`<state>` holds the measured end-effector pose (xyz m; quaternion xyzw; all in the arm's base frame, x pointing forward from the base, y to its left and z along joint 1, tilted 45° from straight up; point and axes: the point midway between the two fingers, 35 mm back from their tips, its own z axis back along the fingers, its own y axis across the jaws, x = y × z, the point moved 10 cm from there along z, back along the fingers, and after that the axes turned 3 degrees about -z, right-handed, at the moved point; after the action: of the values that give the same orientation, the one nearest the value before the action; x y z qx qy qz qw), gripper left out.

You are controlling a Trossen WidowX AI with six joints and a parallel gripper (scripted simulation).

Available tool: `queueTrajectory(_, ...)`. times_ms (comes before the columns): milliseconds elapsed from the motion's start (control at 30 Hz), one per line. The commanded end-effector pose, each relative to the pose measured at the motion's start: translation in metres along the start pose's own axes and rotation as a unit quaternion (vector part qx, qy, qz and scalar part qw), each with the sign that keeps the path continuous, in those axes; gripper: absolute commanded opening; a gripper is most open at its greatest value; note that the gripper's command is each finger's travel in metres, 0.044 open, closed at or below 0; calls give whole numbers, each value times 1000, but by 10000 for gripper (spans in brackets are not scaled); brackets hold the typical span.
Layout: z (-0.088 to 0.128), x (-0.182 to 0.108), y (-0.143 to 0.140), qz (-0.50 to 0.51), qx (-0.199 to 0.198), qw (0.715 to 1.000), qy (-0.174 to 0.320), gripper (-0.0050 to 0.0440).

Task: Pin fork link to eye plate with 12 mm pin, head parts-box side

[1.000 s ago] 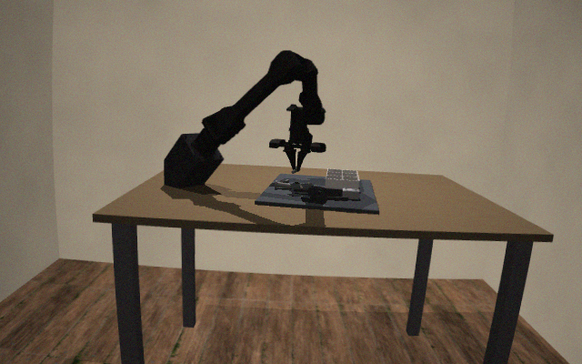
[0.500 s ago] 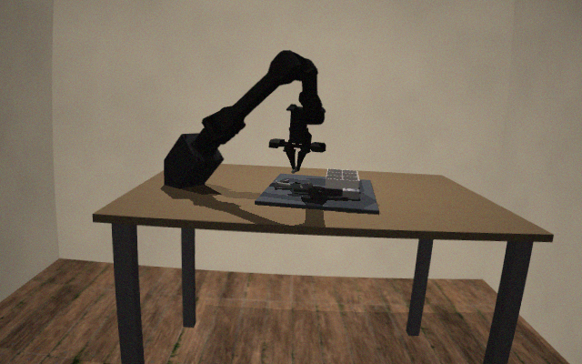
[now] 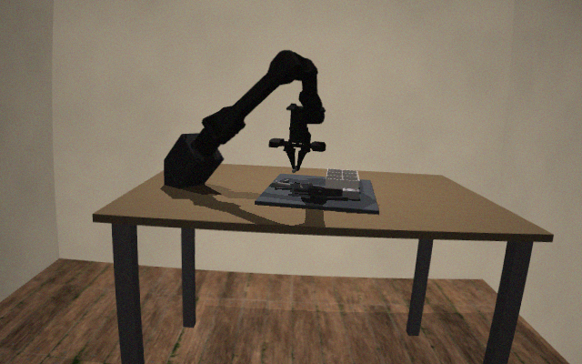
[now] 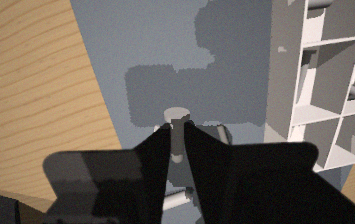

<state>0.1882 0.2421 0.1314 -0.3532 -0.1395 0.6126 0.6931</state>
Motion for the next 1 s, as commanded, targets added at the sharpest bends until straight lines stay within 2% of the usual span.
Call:
queueTrajectory(0, 1, 0, 0, 7, -2, 1000, 0, 14)
queueTrajectory(967, 4, 0, 0, 44, -2, 999, 0, 14)
